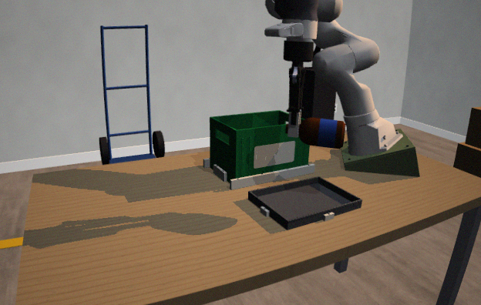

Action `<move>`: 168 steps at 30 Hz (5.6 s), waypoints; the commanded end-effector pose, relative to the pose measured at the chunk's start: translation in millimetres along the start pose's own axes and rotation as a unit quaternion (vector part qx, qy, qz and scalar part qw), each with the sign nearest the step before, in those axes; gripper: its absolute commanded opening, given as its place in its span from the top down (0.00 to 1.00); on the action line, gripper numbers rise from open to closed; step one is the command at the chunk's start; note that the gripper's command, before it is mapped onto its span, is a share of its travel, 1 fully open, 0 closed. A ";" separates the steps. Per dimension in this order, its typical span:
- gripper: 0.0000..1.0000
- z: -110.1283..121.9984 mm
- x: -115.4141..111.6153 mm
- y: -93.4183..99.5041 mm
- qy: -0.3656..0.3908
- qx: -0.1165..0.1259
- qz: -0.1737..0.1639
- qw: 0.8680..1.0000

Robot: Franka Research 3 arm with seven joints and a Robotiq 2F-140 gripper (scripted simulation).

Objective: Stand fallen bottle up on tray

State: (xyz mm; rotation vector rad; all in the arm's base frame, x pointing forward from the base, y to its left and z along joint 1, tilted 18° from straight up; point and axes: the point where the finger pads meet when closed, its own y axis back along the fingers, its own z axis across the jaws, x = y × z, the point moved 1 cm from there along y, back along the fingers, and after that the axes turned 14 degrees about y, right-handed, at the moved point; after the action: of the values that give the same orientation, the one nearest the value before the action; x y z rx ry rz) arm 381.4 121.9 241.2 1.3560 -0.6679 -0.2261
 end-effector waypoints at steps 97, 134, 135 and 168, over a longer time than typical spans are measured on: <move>1.00 -1.8 -3.5 2.2 0.045 -0.014 0.079 0.996; 1.00 -1.9 -3.8 2.3 0.046 -0.015 0.086 0.995; 1.00 -1.9 -3.8 2.3 0.046 -0.015 0.086 0.995; 1.00 -1.9 -6.5 1.7 0.045 -0.026 0.130 0.990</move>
State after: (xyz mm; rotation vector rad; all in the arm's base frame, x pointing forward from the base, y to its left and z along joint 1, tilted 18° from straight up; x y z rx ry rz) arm 376.2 127.7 239.8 1.2193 -0.7166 0.0241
